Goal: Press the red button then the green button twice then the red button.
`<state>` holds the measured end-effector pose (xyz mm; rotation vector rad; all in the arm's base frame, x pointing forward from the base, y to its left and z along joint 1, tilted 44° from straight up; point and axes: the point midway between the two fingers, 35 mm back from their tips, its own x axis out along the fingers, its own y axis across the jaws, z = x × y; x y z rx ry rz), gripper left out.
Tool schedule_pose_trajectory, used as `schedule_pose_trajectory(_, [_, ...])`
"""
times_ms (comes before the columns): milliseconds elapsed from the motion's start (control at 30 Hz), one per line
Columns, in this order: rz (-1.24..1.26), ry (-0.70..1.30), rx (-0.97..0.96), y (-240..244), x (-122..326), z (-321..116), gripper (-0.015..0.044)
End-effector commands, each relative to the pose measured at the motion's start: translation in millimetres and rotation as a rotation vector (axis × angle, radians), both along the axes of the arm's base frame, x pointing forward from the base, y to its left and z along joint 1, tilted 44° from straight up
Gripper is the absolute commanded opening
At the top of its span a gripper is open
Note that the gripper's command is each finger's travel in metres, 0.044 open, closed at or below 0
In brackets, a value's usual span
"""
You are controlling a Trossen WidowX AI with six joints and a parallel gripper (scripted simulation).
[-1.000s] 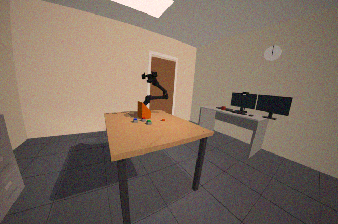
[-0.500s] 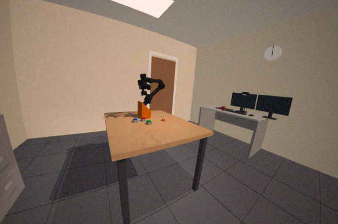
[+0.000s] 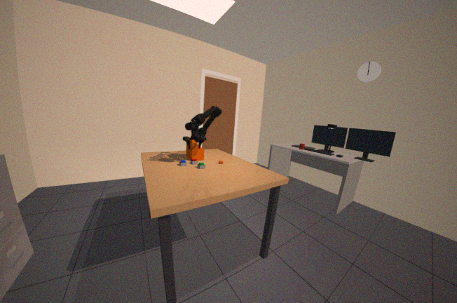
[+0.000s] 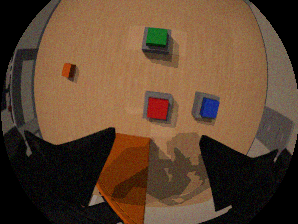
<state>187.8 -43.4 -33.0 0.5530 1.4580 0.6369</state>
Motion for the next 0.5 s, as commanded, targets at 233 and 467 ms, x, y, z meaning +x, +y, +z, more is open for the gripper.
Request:
schedule_pose_trajectory(233, [-0.006,0.031,0.004,43.7,-0.6,-44.8,0.0216])
schedule_pose_trajectory(467, [-0.006,0.031,0.004,43.7,-0.6,-44.8,0.0032])
